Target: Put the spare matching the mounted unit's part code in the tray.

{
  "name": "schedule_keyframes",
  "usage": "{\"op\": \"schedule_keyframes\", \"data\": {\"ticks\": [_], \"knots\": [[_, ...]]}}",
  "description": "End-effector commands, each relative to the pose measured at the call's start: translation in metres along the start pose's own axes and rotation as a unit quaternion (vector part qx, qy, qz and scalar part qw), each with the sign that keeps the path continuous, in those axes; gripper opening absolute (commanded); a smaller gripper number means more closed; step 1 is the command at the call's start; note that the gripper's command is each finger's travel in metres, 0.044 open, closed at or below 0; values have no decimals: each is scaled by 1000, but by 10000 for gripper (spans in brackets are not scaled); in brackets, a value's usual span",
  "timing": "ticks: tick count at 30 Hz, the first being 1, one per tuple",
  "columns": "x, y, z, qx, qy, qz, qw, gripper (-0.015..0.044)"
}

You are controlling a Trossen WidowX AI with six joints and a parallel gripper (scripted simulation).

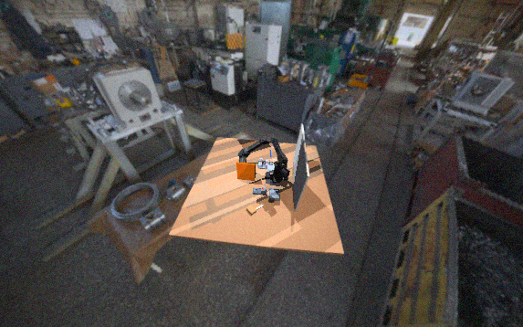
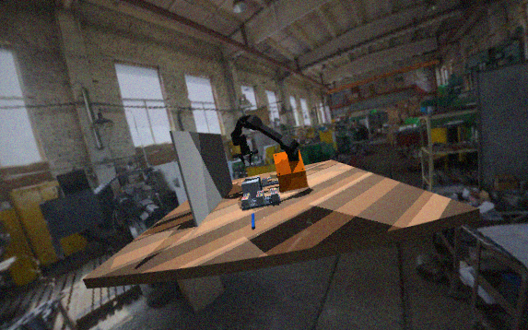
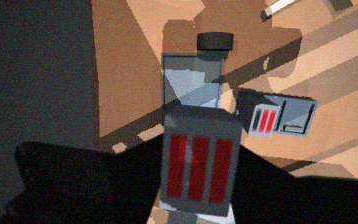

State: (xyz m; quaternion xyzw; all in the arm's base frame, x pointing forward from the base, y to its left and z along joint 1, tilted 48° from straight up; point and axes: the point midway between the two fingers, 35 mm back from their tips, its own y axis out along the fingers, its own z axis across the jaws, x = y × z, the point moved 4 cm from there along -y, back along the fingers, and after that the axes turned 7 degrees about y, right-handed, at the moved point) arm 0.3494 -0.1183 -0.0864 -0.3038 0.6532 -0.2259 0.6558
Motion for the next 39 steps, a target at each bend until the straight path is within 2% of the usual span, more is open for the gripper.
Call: {"op": "schedule_keyframes", "data": {"ticks": [1,39], "knots": [[-2,1,10,2,3,3,1000,0],[-1,50,17,3,4,1,1000,0]]}}
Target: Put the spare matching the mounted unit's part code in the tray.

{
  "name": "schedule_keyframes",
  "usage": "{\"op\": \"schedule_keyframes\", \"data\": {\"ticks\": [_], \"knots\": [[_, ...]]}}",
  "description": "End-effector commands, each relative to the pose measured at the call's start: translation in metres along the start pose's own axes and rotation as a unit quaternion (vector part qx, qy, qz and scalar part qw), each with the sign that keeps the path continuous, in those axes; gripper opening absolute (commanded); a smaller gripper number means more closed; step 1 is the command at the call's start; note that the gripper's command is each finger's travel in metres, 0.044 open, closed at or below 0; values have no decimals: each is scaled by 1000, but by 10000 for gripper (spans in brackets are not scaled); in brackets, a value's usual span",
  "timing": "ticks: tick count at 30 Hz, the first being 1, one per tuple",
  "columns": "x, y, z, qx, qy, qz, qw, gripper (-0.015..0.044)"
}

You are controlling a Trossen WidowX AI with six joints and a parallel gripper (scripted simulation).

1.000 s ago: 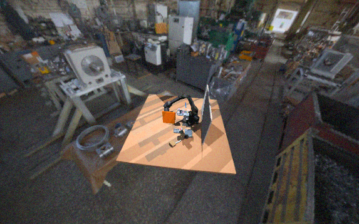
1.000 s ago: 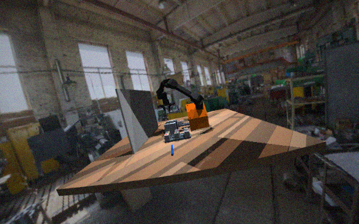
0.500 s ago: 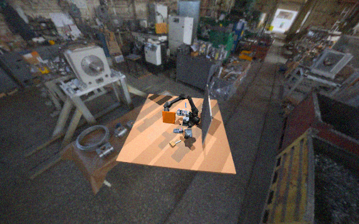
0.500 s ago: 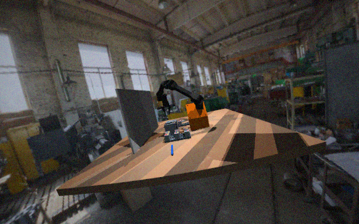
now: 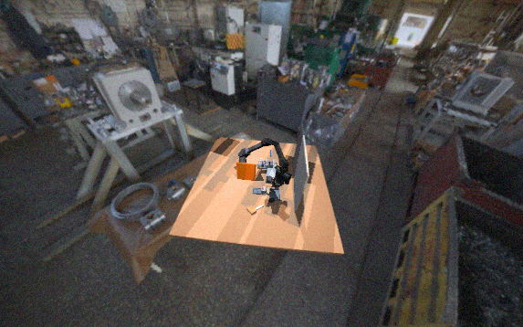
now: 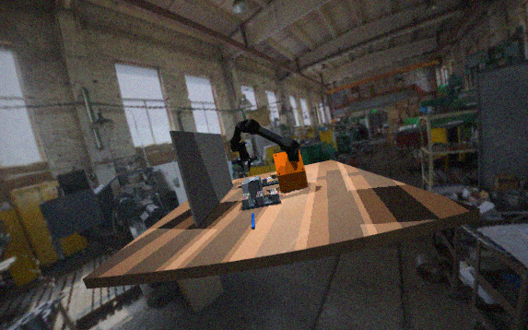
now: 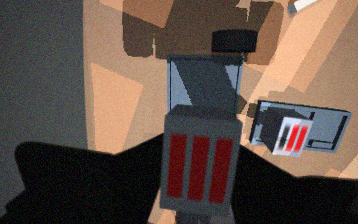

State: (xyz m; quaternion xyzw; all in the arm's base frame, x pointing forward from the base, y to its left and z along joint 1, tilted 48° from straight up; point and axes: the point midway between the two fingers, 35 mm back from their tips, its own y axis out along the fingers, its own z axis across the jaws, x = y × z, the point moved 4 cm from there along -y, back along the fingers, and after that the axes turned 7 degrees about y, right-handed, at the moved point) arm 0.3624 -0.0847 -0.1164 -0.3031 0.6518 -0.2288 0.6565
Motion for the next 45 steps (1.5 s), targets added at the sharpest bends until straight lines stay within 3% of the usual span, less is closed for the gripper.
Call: {"op": "schedule_keyframes", "data": {"ticks": [1,45], "knots": [[0,7,-1,0,4,3,1000,0],[-2,66,-1,0,4,5,1000,0]]}}
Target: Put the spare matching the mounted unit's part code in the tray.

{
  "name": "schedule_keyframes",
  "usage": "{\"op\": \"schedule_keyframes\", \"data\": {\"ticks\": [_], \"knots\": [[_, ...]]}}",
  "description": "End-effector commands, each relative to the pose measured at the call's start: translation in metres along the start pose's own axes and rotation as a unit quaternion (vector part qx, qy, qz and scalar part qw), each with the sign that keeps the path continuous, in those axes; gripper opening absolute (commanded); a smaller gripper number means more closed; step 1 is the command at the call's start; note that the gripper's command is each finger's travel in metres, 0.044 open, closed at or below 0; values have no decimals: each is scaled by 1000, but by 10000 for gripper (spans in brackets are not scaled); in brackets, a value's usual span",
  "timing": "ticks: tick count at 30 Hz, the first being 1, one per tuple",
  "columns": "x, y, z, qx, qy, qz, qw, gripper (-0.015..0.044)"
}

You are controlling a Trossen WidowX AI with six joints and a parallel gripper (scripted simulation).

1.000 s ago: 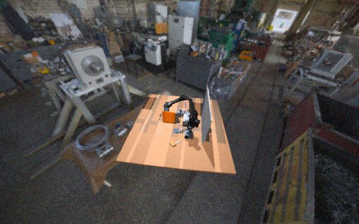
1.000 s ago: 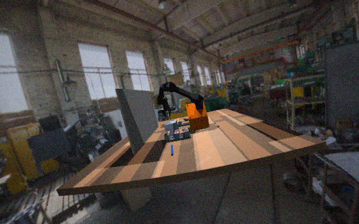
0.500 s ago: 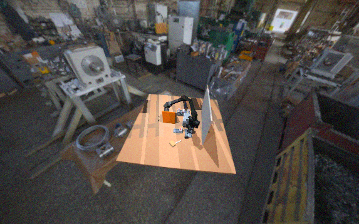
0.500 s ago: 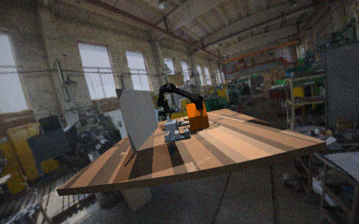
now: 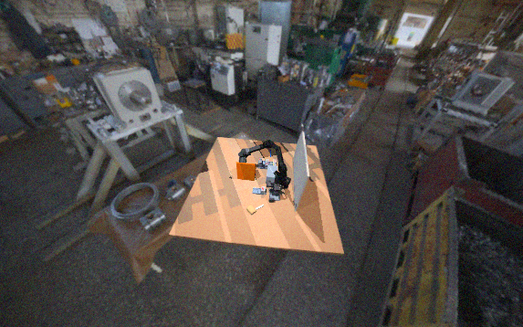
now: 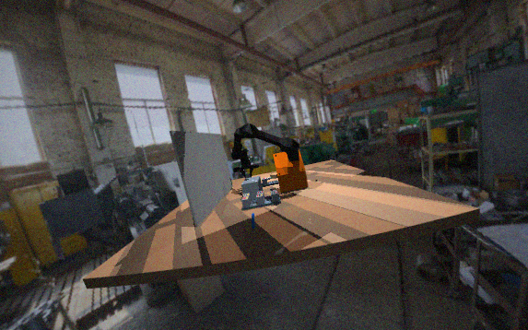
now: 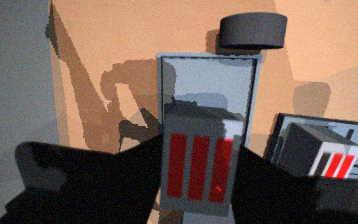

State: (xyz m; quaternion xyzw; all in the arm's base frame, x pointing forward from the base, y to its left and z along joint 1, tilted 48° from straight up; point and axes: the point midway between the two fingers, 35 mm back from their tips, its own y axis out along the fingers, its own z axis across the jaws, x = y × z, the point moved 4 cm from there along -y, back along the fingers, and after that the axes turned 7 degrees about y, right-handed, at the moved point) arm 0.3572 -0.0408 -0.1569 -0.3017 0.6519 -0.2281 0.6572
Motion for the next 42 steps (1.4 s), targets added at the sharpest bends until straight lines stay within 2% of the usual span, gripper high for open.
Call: {"op": "schedule_keyframes", "data": {"ticks": [1,36,42], "knots": [[-1,7,-2,-1,4,4,1000,0],[-4,48,-9,-2,4,8,1000,0],[-4,45,-7,-2,-1,5,1000,157]]}}
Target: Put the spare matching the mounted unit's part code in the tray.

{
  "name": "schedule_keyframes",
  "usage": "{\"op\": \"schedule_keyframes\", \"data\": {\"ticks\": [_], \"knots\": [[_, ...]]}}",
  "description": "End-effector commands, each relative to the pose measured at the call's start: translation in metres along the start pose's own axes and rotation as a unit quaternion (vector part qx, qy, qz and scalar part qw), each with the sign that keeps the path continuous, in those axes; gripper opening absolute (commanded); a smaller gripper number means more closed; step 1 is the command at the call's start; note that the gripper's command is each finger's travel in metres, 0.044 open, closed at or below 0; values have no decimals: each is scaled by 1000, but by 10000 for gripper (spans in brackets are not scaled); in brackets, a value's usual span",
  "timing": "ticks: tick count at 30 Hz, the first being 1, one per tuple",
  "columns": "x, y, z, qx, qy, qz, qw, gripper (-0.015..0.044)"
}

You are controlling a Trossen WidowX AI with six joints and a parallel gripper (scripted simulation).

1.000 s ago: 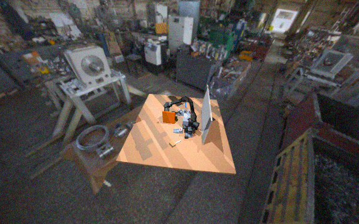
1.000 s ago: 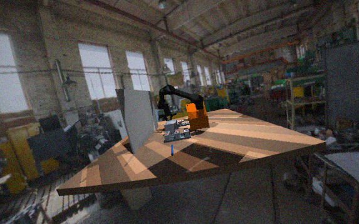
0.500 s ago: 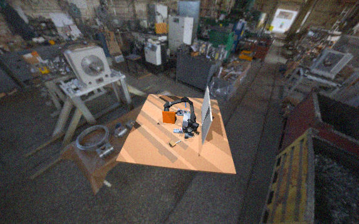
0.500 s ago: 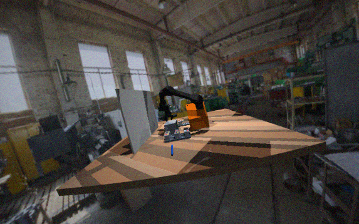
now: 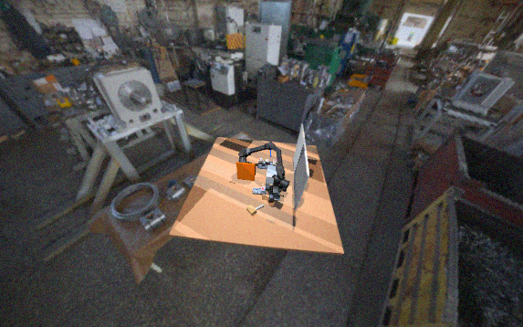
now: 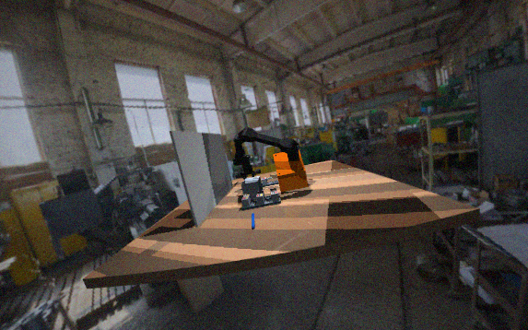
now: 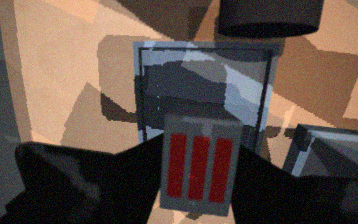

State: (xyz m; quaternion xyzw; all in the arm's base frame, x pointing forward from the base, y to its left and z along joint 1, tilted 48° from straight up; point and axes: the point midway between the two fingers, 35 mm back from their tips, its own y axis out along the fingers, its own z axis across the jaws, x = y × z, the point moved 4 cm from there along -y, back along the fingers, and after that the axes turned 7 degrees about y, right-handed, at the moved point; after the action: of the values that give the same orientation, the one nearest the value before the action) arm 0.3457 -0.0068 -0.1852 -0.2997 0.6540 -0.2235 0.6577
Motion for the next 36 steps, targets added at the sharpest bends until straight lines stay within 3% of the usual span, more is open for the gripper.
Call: {"op": "schedule_keyframes", "data": {"ticks": [1,11,13,19,36], "knots": [[0,0,0,0,-1,0,1000,184],[0,0,0,0,-1,0,1000,440],[1,-12,2,1,0,-1,1000,440],[1,-106,-1,0,4,-1,1000,440],[3,-108,2,13,5,-3,1000,440]]}}
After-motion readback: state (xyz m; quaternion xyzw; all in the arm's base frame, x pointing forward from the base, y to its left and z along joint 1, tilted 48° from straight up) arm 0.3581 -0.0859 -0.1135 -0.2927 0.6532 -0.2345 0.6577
